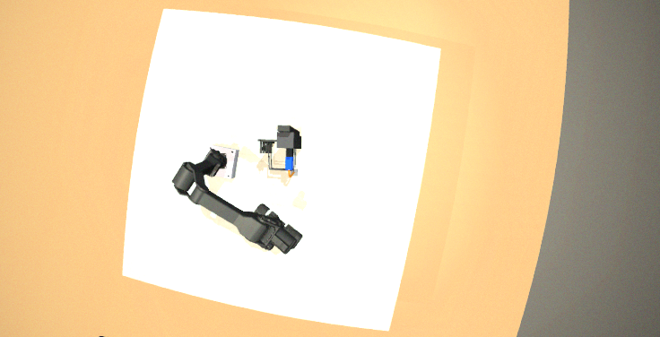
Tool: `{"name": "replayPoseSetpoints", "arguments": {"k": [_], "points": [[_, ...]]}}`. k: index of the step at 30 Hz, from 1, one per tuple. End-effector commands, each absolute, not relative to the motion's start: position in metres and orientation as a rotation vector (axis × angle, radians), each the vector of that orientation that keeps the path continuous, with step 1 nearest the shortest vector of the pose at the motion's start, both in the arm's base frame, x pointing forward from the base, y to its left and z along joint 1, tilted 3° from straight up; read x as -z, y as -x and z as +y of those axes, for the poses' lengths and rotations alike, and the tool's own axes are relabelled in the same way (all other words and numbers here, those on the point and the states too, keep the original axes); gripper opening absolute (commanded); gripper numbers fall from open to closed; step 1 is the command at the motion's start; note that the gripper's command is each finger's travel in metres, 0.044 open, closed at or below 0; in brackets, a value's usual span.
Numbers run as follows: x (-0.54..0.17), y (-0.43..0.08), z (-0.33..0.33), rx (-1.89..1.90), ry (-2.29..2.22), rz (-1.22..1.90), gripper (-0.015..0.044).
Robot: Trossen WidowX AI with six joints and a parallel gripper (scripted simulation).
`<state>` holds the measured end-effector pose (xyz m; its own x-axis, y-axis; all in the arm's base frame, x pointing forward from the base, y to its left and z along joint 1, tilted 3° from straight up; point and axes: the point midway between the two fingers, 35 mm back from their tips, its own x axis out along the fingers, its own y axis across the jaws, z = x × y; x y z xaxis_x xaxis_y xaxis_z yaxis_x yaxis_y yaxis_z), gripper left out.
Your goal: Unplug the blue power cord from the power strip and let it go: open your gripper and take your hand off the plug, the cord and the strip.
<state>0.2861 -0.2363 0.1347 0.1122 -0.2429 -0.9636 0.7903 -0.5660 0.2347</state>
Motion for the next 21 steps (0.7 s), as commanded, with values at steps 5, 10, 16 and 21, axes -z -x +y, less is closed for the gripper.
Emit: {"name": "replayPoseSetpoints", "arguments": {"k": [5,10,16,21], "points": [[-0.137,-0.316,-0.099,1.317,-1.326,1.091,0.016],[-0.139,-0.314,-0.063,1.25,-1.247,1.218,0.016],[-0.139,-0.314,-0.063,1.25,-1.247,1.218,0.016],[-0.139,-0.314,-0.063,1.25,-1.247,1.218,0.016]]}}
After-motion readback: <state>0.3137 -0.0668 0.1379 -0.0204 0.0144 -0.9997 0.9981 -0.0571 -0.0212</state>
